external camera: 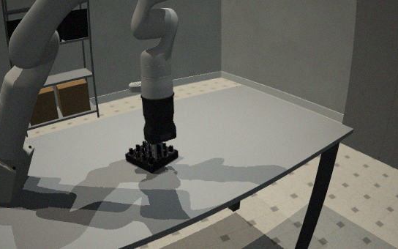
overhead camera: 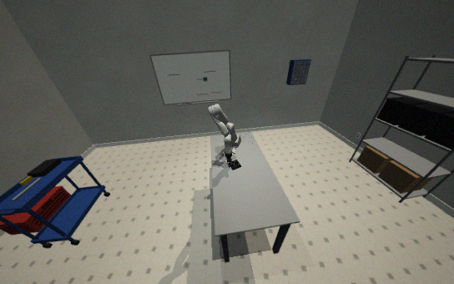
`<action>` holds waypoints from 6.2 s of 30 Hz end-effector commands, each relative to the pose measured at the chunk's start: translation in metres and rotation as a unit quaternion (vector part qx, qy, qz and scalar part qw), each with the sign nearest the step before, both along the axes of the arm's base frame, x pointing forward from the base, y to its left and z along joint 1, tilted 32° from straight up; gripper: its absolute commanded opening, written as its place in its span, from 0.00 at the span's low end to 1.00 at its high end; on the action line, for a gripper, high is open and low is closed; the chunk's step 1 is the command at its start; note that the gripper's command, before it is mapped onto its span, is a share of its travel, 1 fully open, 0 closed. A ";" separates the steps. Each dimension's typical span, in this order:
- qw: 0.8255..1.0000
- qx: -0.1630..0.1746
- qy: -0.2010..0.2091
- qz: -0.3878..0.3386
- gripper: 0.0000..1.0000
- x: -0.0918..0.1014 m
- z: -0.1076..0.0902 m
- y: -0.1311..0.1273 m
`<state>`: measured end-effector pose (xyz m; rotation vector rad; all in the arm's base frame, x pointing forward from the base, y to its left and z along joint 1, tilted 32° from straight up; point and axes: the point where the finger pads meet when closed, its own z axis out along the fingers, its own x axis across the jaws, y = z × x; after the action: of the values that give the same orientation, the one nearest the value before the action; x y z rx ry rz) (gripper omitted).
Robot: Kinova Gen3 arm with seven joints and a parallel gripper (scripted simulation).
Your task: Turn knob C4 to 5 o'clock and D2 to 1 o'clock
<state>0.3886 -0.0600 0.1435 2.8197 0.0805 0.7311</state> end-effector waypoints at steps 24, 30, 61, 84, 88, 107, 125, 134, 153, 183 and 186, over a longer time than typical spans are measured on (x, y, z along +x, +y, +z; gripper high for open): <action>0.998 0.032 -0.014 -0.056 0.30 0.000 0.000 0.000; 0.995 0.049 -0.021 -0.086 0.30 0.000 0.000 0.000; 0.954 0.145 -0.062 -0.254 0.30 0.000 0.000 0.000; 0.914 0.197 -0.084 -0.345 0.30 0.000 0.000 0.000; 0.909 0.203 -0.086 -0.354 0.30 0.000 0.000 0.000; 0.902 0.210 -0.089 -0.367 0.30 0.000 0.000 0.000; 0.902 0.210 -0.089 -0.367 0.46 0.000 0.000 0.000; 0.902 0.210 -0.089 -0.367 0.46 0.000 0.000 0.000; 0.902 0.210 -0.089 -0.367 0.46 -0.006 0.011 0.003; 0.902 0.210 -0.089 -0.367 0.46 -0.018 0.033 0.008; 0.902 0.210 -0.089 -0.367 0.46 -0.018 0.033 0.008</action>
<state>0.3701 -0.0522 0.1756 2.7707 -1.2308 0.8626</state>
